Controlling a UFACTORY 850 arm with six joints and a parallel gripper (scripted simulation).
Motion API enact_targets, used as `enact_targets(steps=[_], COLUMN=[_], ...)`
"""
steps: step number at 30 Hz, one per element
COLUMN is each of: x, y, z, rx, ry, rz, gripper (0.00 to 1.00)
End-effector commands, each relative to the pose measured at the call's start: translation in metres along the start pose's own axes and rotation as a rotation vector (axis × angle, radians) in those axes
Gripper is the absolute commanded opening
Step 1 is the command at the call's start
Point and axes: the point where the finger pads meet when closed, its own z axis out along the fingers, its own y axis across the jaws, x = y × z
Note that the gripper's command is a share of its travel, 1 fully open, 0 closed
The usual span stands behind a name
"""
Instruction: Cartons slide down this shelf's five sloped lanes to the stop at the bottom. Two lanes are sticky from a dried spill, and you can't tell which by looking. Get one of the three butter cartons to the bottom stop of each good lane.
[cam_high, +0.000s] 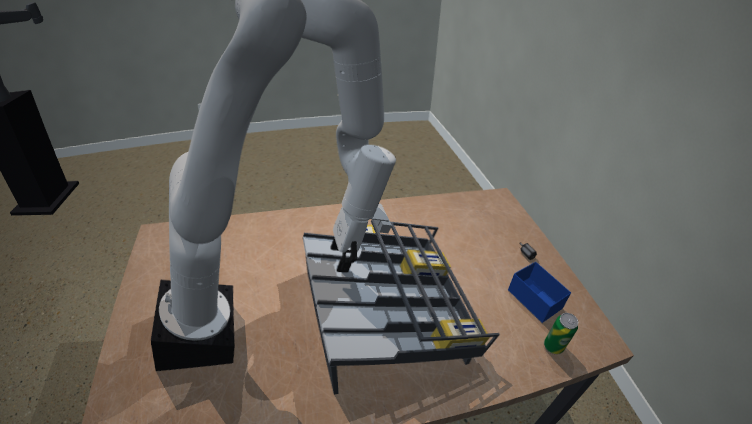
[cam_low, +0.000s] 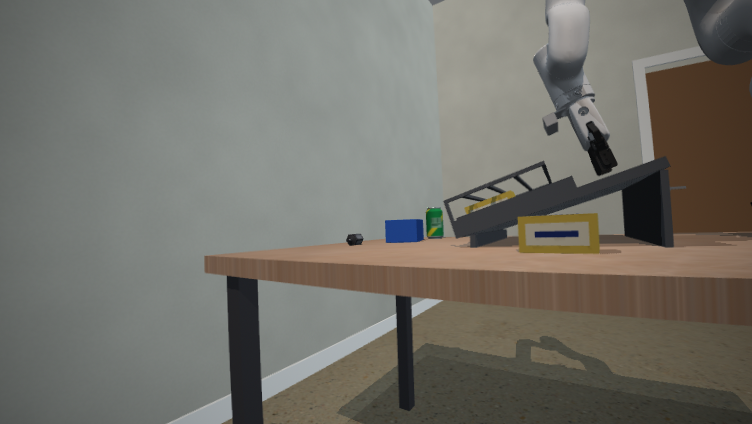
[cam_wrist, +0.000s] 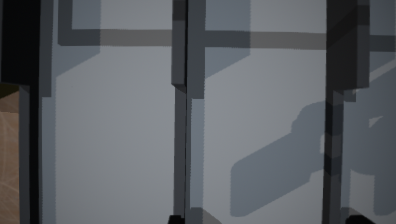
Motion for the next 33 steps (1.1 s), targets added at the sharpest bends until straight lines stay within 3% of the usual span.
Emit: enact_targets(steps=[1,30,31,33], x=[0.0006,0.0006,0.0006,0.0006], y=[-0.0001,-0.0001,-0.0001,-0.0001], z=[-0.0005,-0.0005,-0.0005,-0.0005], rx=[0.000,0.000,0.000,0.000], ry=[0.001,0.001,0.001,0.001], rz=[0.000,0.000,0.000,0.000], gripper=[0.90,0.92,1.00,1.00])
